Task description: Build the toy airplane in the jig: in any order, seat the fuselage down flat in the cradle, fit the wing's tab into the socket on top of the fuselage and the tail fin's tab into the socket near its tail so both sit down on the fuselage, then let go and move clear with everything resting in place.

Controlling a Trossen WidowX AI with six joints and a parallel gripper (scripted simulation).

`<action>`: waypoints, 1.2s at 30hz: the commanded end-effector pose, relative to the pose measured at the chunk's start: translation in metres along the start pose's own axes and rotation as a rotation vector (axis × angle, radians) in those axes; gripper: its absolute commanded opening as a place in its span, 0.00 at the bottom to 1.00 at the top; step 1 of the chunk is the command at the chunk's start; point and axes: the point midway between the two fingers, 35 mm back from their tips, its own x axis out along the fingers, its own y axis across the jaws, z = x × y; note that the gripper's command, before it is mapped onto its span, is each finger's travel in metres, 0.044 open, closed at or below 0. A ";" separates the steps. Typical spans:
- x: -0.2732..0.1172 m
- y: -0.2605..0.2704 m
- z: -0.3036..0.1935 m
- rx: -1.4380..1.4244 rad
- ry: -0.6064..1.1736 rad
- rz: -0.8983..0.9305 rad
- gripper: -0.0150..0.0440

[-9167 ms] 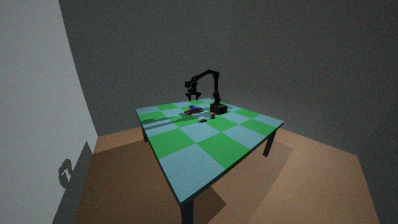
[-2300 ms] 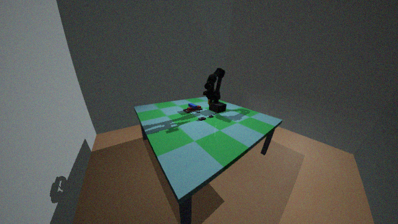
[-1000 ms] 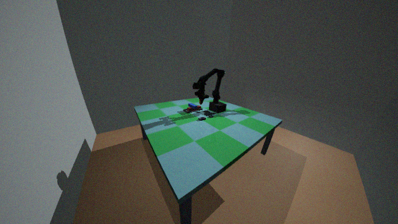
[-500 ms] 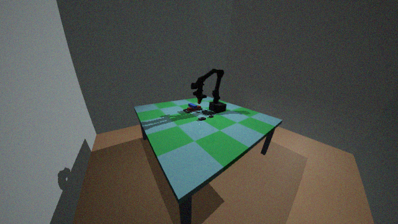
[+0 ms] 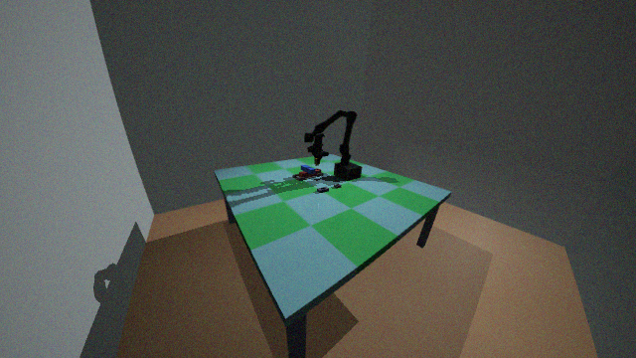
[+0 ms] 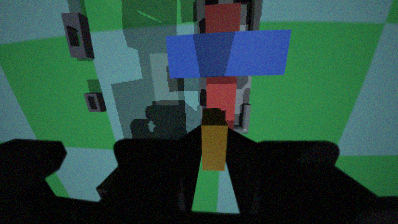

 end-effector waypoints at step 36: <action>0.019 -0.018 -0.012 -0.007 0.002 -0.001 0.36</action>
